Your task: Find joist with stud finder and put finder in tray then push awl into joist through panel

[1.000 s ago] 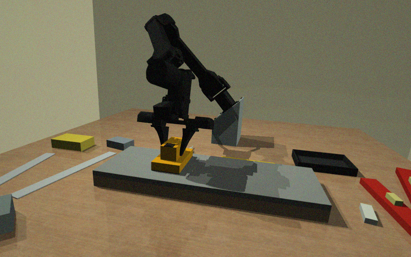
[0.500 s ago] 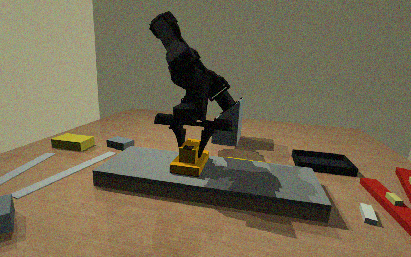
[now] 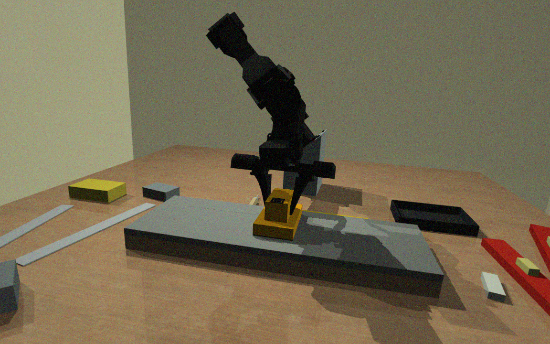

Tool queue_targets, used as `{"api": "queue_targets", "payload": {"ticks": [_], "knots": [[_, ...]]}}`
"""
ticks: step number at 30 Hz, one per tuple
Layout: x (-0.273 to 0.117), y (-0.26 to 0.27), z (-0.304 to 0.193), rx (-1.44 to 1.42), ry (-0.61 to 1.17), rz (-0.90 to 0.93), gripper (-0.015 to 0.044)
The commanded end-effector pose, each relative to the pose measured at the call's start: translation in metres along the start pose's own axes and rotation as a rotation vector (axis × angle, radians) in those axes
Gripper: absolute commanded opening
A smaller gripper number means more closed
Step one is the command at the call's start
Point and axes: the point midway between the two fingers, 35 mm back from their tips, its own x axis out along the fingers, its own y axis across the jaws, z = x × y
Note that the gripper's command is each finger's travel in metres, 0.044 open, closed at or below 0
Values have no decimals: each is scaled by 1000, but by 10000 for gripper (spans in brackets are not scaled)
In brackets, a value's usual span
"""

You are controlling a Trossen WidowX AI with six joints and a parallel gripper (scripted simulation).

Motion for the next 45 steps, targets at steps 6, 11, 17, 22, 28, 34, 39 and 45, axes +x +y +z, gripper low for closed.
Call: {"api": "queue_targets", "payload": {"ticks": [6,11,17,22,28,34,39,45], "knots": [[1,31,0,-3,2,3,0],[0,46,-1,-2,1,4,0],[0,65,-1,-2,1,6,0],[0,80,-1,-1,1,7,0],[-1,99,-1,-1,1,8,0],[-1,118,-1,0,0,9,0],[-1,133,-1,1,0,10,0],[-2,152,-1,1,0,12,0]]}}
